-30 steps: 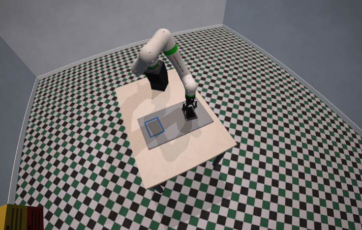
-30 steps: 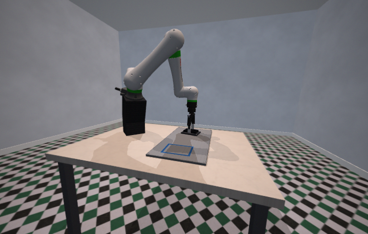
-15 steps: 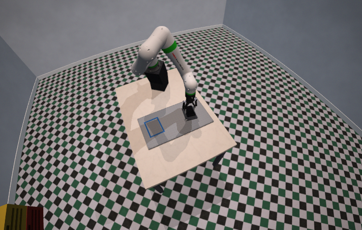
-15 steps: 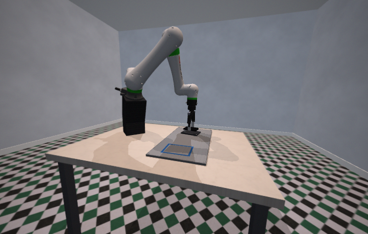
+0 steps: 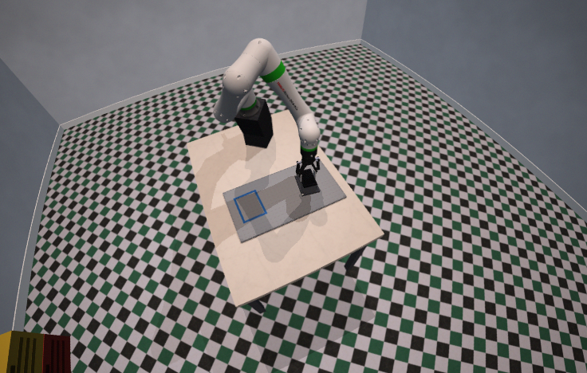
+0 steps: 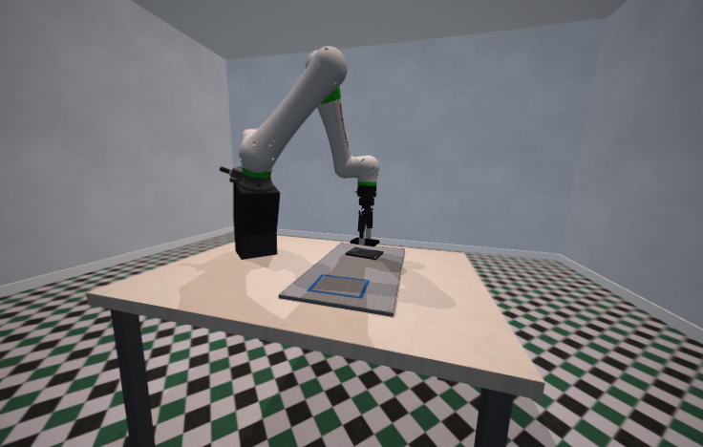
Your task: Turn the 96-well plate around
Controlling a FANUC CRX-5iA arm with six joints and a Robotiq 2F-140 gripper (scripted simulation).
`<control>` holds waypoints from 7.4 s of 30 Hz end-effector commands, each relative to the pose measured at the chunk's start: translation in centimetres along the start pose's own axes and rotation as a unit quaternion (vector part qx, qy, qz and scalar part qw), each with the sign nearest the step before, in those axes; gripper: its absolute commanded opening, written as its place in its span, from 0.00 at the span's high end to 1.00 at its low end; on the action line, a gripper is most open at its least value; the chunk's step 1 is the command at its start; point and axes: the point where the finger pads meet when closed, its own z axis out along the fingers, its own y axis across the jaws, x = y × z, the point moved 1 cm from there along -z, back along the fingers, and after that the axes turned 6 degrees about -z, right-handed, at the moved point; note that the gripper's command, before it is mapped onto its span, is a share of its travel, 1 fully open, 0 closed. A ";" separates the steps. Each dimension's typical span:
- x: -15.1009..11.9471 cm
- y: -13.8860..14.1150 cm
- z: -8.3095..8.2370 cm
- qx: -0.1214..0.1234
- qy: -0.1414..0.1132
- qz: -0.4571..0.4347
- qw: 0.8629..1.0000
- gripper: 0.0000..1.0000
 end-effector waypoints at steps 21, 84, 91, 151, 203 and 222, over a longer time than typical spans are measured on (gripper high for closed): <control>0.0 0.0 -1.5 0.000 0.000 0.000 1.000 1.00; 0.7 17.3 -1.0 0.000 0.000 -0.323 0.947 1.00; 0.8 19.6 -0.9 0.000 0.000 -0.323 0.947 1.00; 1.5 36.9 -0.3 0.000 0.000 -0.323 0.947 1.00; 1.5 39.0 -0.3 0.000 0.000 -0.611 0.792 1.00; 1.5 39.0 -0.3 0.000 0.000 -0.611 0.792 1.00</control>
